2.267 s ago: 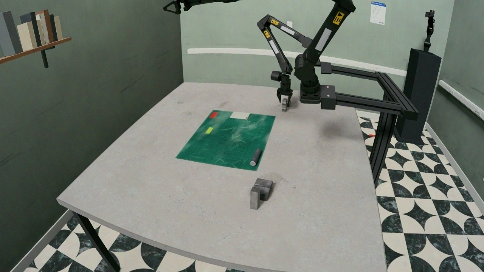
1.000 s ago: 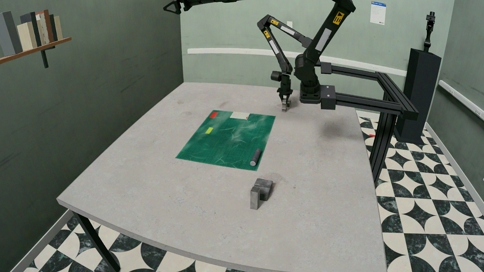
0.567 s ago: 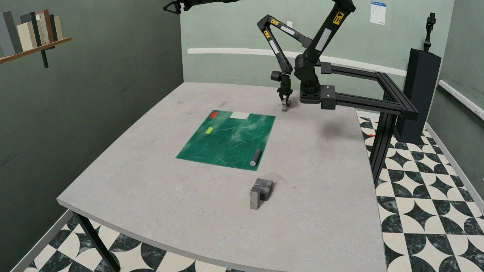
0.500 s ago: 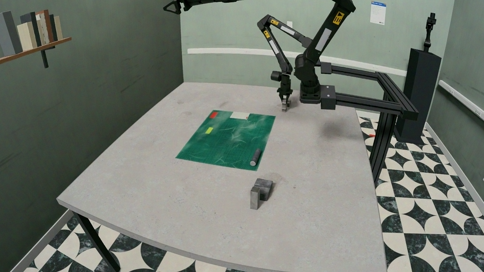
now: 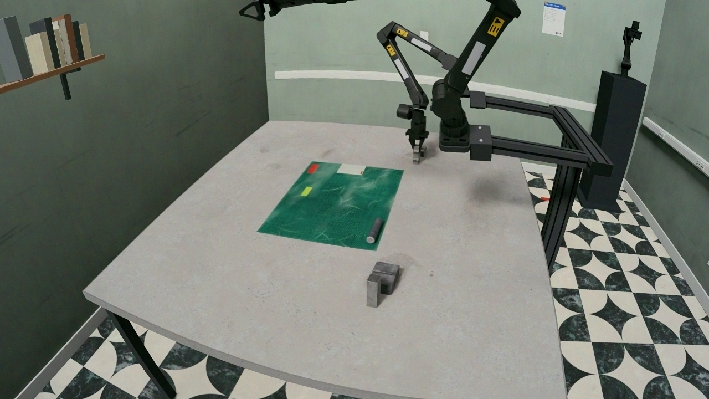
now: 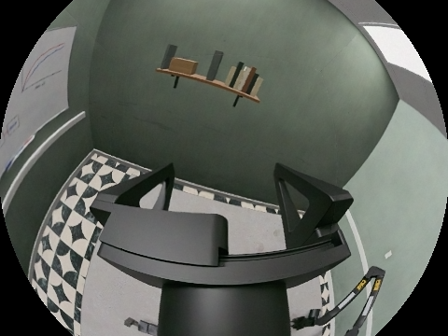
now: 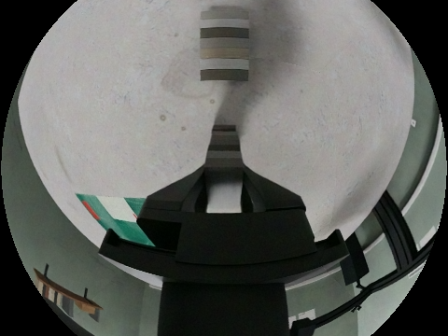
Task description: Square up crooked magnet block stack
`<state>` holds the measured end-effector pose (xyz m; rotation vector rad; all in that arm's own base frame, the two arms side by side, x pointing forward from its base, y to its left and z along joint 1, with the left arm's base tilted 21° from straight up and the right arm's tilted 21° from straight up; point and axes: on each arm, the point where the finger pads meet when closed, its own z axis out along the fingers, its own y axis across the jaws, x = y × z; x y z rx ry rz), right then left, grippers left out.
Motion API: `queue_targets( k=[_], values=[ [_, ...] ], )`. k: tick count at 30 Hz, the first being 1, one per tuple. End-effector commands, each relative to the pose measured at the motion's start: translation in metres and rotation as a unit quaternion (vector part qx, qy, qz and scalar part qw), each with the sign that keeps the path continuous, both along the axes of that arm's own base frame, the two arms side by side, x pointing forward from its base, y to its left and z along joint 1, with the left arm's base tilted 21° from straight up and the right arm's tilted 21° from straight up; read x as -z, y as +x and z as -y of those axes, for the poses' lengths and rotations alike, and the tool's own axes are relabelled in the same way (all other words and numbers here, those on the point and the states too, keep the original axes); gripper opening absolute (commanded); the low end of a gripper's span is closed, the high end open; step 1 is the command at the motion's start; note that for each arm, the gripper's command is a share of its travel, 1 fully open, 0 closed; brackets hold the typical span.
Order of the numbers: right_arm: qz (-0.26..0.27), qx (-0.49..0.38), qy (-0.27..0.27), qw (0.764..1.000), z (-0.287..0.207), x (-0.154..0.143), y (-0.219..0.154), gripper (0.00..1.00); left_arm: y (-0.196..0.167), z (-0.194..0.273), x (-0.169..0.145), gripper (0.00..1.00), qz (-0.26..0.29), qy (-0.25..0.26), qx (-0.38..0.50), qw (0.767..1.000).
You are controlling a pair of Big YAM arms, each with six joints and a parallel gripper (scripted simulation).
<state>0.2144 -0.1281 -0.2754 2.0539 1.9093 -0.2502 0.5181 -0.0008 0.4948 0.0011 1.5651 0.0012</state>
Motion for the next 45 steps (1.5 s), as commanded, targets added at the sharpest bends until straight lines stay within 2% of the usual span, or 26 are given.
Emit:
queue_targets(
  k=[1,3,4,20,21,23,27,29,31,35,45],
  values=[
    [-0.017,0.005,0.007,1.000,-0.003,-0.002,-0.020,0.28,-0.003,0.009,-0.024,1.00,0.028,0.006,0.008,1.000],
    [-0.017,0.005,0.007,1.000,-0.003,-0.002,-0.020,0.28,-0.003,0.009,-0.024,1.00,0.028,0.006,0.008,1.000],
    [-0.017,0.005,0.007,1.000,-0.003,-0.002,-0.020,0.60,-0.003,0.009,-0.024,1.00,0.028,0.006,0.008,1.000],
    [-0.017,0.006,0.007,1.000,-0.003,-0.002,-0.020,0.60,-0.003,0.009,-0.024,1.00,0.028,0.006,0.008,1.000],
    [-0.014,0.006,0.006,1.000,-0.010,-0.017,-0.020,0.60,-0.003,0.009,-0.024,1.00,0.028,0.006,0.008,1.000],
    [-0.012,0.007,0.004,1.000,-0.012,-0.024,-0.018,0.60,-0.003,0.009,-0.024,1.00,0.028,0.006,0.008,1.000],
    [-0.008,0.000,0.003,1.000,-0.008,-0.008,-0.006,0.60,-0.003,0.009,-0.024,1.00,0.028,0.006,0.008,1.000],
    [-0.008,0.000,0.003,1.000,-0.008,-0.008,-0.006,0.60,-0.003,0.009,-0.024,1.00,0.028,0.006,0.008,1.000],
    [-0.018,0.001,0.006,1.000,-0.014,-0.015,-0.026,0.60,-0.003,0.009,-0.024,1.00,0.028,0.006,0.008,1.000],
    [-0.006,0.000,0.002,1.000,-0.008,-0.008,-0.004,0.60,-0.003,0.009,-0.024,1.00,0.028,0.006,0.008,1.000],
    [0.000,-0.006,-0.001,1.000,-0.008,-0.013,-0.002,0.60,-0.003,0.009,-0.024,1.00,0.028,0.006,0.008,1.000]
  ],
)
